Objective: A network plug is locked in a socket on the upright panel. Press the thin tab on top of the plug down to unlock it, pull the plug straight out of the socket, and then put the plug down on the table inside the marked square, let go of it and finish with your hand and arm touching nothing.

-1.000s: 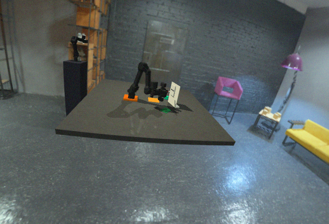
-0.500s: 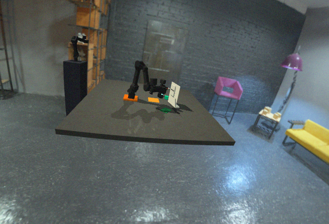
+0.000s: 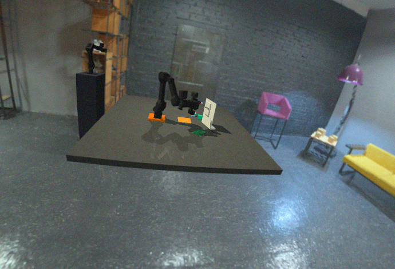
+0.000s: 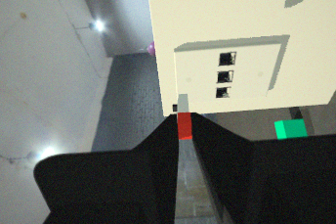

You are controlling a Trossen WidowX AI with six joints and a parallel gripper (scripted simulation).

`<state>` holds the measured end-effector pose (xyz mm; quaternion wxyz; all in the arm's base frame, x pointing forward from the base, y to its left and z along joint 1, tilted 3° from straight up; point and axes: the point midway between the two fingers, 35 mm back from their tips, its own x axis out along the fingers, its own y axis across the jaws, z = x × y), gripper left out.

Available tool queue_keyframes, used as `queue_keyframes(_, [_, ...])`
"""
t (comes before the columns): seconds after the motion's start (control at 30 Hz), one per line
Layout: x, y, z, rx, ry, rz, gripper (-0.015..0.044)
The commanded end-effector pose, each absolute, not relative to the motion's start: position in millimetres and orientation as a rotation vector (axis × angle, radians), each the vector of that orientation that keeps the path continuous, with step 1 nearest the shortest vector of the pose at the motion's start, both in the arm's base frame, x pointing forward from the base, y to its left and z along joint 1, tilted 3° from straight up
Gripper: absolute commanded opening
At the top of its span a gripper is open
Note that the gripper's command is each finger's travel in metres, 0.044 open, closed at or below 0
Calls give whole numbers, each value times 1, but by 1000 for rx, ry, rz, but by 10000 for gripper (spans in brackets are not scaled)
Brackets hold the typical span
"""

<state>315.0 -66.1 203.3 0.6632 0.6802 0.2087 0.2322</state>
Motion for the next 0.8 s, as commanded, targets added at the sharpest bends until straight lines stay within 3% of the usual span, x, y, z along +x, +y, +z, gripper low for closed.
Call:
queue_keyframes(0.0, [318,-64,204,1559,465,506,0])
queue_keyframes(0.77, [337,-20,189,1709,543,282,0])
